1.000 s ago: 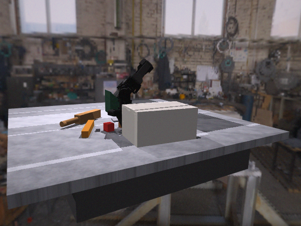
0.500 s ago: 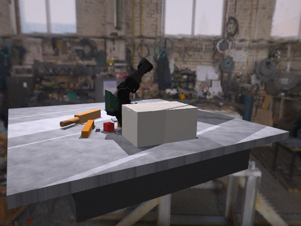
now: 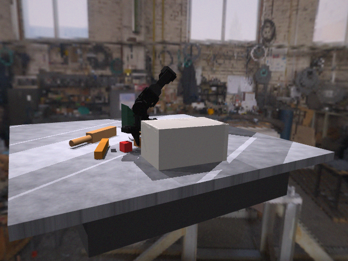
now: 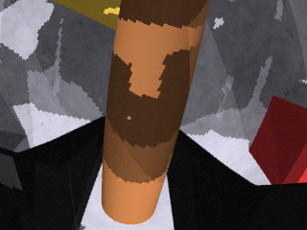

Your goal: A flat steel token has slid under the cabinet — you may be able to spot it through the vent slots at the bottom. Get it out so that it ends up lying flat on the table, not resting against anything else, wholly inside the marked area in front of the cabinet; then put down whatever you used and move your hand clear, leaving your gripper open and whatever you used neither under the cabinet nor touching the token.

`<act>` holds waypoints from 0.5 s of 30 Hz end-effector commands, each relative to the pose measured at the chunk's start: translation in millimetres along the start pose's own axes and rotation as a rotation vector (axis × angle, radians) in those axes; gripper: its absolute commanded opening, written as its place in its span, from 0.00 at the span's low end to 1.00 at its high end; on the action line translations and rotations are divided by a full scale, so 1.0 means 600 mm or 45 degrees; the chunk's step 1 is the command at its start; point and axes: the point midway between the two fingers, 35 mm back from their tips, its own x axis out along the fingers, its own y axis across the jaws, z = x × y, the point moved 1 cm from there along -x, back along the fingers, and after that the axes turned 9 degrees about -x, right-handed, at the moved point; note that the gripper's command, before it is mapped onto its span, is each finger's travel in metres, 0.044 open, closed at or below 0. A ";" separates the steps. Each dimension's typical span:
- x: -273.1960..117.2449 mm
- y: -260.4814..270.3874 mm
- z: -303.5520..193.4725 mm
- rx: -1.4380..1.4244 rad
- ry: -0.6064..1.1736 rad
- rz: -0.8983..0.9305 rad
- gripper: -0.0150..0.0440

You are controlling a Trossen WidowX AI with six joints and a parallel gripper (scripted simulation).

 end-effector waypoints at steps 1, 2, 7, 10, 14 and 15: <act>0.001 0.002 -0.016 0.005 0.005 0.005 0.25; 0.001 0.002 -0.018 0.005 0.005 0.005 0.25; 0.001 0.004 -0.028 0.005 0.006 0.004 0.25; 0.001 0.004 -0.034 0.005 0.006 0.004 0.25; 0.002 0.005 -0.042 0.005 0.006 0.004 0.25; 0.002 0.006 -0.044 0.005 0.006 0.004 0.25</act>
